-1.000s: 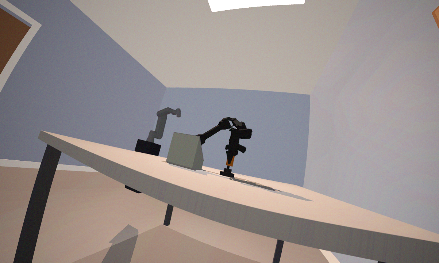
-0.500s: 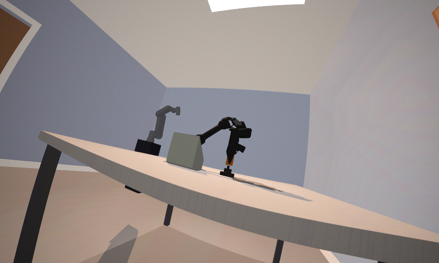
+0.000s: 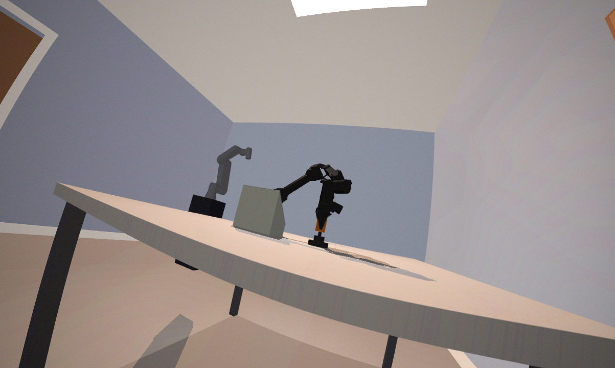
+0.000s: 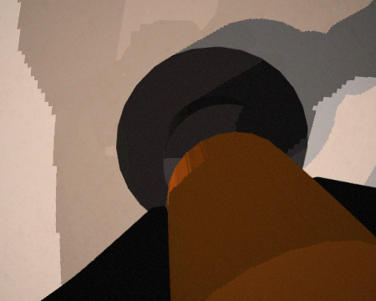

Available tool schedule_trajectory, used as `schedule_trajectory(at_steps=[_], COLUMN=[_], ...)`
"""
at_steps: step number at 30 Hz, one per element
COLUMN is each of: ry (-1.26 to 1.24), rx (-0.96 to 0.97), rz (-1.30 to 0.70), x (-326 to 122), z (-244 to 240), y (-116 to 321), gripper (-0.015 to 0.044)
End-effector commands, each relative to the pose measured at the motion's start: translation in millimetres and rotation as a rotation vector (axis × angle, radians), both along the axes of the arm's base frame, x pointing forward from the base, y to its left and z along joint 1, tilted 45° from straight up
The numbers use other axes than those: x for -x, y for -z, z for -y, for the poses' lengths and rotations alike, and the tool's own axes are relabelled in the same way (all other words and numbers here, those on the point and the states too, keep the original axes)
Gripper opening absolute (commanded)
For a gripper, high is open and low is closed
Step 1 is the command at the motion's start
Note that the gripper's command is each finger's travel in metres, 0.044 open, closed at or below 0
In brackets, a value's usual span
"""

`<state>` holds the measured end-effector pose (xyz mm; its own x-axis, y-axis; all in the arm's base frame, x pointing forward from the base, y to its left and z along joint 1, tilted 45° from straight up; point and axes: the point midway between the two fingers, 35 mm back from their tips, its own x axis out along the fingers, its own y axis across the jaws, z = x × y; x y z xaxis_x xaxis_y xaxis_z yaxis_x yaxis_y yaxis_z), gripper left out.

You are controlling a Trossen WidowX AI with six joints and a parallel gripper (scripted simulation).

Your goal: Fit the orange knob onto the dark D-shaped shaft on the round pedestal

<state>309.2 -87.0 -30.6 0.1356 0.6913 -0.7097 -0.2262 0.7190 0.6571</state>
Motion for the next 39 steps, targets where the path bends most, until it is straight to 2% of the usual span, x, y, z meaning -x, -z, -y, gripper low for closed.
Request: schedule_trajectory(at_steps=[1,26,33,39], ry=[-0.002,-0.002,-0.143,-0.151], rx=[0.005,0.005,0.033,0.034], rz=[0.009,0.009,0.146,0.153], x=[-2.0,-3.8,-1.4,0.0], z=[2.8,3.1,2.8,1.6], y=[-1.0,-2.6,-2.6,-0.6], gripper=[0.0,0.0,0.0,0.0])
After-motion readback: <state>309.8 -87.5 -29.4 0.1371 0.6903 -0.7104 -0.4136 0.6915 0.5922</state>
